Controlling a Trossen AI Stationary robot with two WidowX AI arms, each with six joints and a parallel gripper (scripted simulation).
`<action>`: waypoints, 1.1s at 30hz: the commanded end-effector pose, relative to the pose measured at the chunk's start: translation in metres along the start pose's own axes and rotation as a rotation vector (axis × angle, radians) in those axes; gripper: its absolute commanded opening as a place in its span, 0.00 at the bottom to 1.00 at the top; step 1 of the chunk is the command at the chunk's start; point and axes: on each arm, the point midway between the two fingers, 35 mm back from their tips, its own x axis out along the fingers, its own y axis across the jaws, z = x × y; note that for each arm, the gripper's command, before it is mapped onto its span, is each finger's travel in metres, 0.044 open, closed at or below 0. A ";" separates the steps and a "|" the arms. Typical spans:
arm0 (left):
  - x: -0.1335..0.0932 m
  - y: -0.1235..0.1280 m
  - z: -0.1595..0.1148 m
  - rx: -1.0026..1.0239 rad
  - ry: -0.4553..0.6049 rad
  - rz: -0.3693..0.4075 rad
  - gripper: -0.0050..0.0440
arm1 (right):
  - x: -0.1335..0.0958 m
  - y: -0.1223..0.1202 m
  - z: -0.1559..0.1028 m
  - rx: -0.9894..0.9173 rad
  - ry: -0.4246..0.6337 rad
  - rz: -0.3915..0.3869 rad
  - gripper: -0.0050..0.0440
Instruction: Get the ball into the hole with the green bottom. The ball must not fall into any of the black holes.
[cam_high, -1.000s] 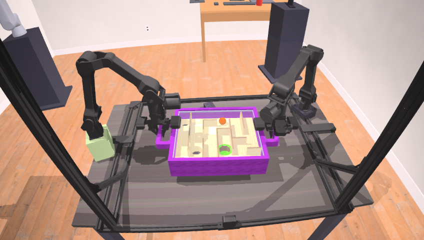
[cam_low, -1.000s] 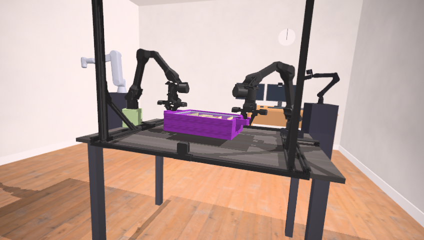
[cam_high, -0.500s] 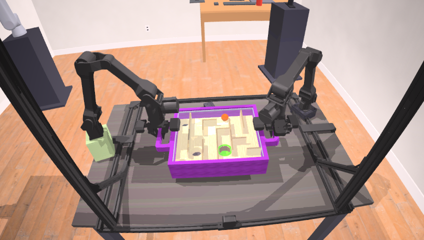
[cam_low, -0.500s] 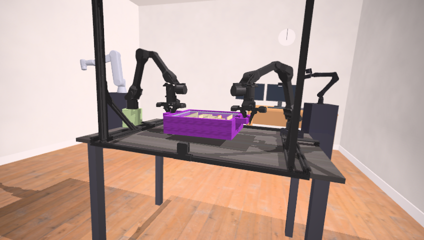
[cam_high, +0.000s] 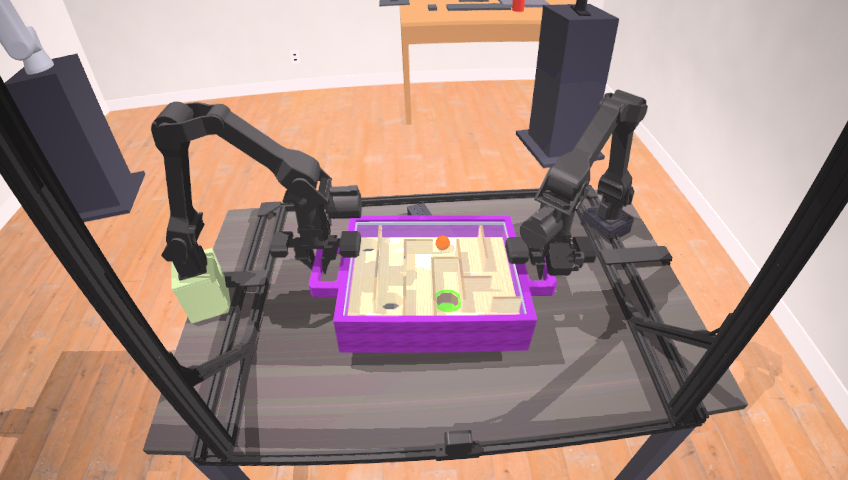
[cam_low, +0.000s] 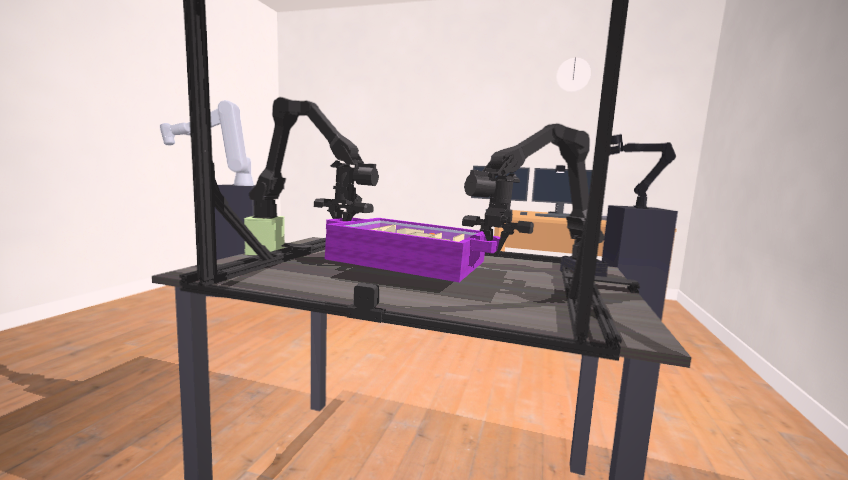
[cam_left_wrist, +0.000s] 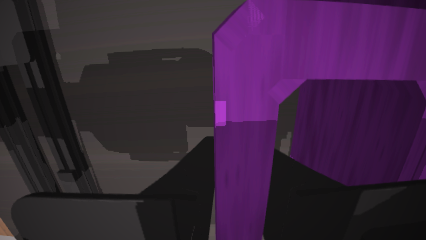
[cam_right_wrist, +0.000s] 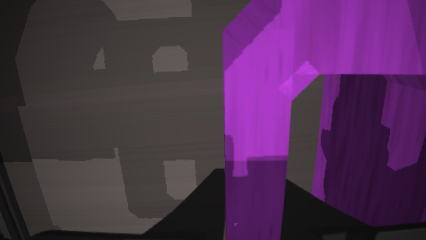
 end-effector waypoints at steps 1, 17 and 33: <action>-0.004 -0.003 0.000 0.001 -0.004 0.010 0.14 | 0.001 0.003 -0.001 0.000 0.002 -0.014 0.14; 0.017 0.000 0.000 0.002 -0.030 -0.076 0.14 | -0.019 -0.001 0.001 0.001 0.028 0.072 0.14; 0.005 -0.002 0.000 0.002 -0.023 -0.030 0.14 | -0.008 0.001 0.000 0.000 0.021 0.026 0.14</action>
